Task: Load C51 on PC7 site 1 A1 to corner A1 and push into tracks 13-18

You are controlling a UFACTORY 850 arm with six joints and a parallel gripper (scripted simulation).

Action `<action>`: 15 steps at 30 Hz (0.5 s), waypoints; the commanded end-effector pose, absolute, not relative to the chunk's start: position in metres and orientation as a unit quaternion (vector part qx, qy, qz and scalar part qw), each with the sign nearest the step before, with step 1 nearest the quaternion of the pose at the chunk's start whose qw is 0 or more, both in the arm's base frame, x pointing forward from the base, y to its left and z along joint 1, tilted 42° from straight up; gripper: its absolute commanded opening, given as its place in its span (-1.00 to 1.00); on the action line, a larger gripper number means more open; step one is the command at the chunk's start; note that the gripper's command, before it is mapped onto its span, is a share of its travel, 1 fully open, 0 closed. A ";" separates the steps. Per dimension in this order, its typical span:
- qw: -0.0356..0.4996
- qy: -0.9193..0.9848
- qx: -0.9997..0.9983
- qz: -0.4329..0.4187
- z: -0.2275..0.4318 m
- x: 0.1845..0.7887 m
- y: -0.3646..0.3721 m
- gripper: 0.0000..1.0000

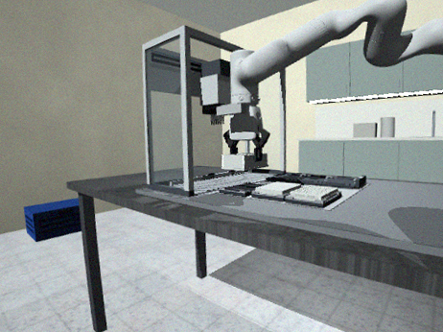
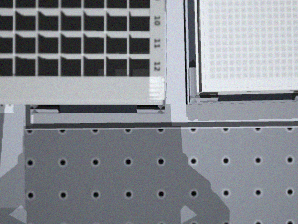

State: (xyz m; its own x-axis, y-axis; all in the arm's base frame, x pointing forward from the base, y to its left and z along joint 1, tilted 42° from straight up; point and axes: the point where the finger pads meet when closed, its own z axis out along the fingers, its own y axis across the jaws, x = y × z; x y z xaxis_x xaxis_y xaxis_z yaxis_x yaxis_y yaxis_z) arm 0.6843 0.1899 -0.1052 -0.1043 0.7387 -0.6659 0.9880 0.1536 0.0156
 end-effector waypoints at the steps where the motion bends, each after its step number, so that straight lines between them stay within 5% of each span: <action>1: 0.276 0.708 0.610 -0.225 -0.099 0.684 0.196 -1.00; 15: 0.276 0.708 0.610 -0.225 -0.084 0.682 0.209 -1.00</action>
